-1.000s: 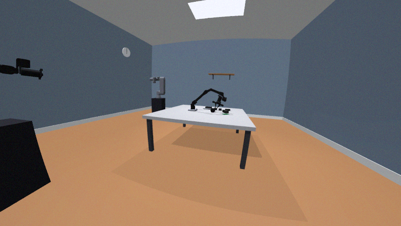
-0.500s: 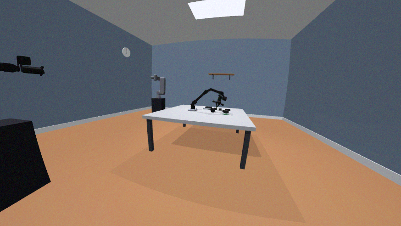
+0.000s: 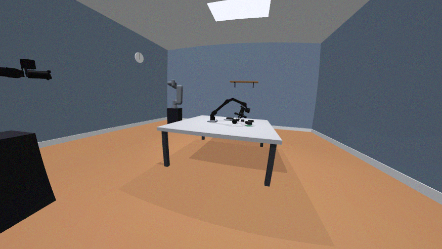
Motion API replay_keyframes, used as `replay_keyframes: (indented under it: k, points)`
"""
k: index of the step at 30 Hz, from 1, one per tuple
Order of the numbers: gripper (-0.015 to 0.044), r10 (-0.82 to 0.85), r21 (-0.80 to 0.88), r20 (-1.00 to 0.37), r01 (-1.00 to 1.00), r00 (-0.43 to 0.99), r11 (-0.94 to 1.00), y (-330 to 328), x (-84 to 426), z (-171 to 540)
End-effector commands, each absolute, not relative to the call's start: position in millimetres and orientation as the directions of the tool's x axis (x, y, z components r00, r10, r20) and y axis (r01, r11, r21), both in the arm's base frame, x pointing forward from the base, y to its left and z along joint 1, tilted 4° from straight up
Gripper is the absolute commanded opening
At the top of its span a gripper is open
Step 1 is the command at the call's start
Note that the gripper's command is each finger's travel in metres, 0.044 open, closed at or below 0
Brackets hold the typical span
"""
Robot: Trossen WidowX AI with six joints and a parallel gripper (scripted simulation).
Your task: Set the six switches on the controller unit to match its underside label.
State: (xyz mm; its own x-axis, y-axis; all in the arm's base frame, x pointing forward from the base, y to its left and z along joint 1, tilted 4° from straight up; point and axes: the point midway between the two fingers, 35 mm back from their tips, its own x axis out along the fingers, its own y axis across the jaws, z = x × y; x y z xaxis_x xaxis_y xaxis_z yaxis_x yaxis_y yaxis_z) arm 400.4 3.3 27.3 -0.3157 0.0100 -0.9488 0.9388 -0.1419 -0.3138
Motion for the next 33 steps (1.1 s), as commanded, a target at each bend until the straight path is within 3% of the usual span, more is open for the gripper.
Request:
replay_keyframes:
  k: [1,33]
  points:
    - [0.0000,0.018,-0.317,-0.948,0.938,-0.318,-0.138,4,400,20]
    - [0.0000,0.028,-0.320,-0.947,0.937,-0.319,-0.138,4,393,1]
